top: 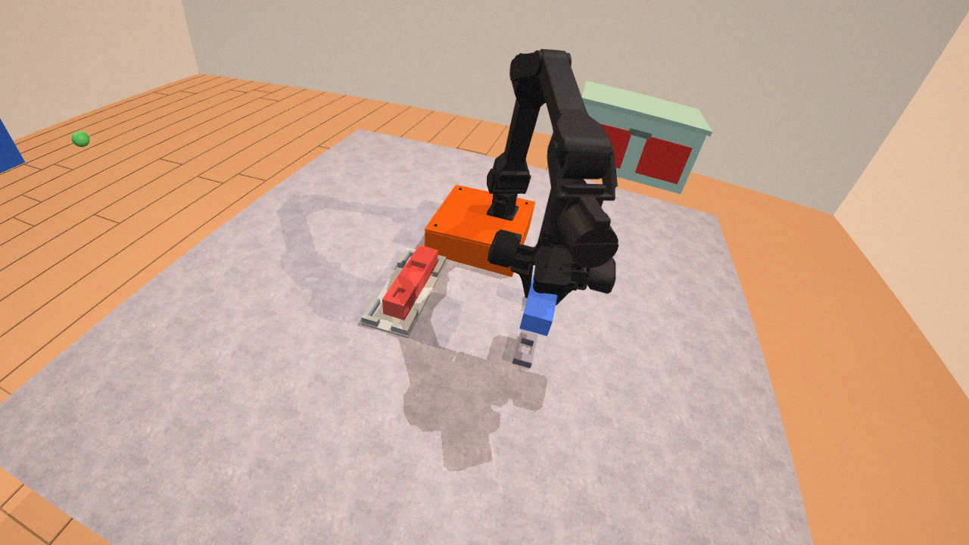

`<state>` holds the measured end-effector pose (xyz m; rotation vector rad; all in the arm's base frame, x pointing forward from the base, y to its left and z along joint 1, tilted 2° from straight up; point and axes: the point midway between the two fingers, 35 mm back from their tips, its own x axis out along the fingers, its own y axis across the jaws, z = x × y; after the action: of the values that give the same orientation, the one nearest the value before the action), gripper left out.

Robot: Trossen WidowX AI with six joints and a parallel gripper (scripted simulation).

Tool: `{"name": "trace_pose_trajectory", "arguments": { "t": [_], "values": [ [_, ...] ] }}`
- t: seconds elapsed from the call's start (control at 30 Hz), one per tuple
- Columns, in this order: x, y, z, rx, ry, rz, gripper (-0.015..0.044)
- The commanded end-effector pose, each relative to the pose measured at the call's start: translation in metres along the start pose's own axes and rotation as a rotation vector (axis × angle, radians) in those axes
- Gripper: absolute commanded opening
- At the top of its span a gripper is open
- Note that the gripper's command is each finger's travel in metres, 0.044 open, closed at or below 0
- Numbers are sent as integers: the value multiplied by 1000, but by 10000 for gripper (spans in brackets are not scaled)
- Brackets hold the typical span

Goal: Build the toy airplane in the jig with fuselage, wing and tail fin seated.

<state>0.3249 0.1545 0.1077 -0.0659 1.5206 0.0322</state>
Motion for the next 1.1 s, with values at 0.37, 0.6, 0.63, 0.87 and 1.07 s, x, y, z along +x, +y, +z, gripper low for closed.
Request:
{"name": "trace_pose_trajectory", "arguments": {
  "t": [0.37, 0.6, 0.63, 0.87, 1.07],
  "values": [
    [-9, -29, 0, -132, 0, -2, 0],
    [-6, -51, 0, -244, 0, -3, 0],
    [-6, -55, -1, -260, 1, -3, 0],
    [-3, -77, -3, -364, 0, -5, 0],
    [-1, -96, -6, -454, -1, -8, 0]
  ]
}}
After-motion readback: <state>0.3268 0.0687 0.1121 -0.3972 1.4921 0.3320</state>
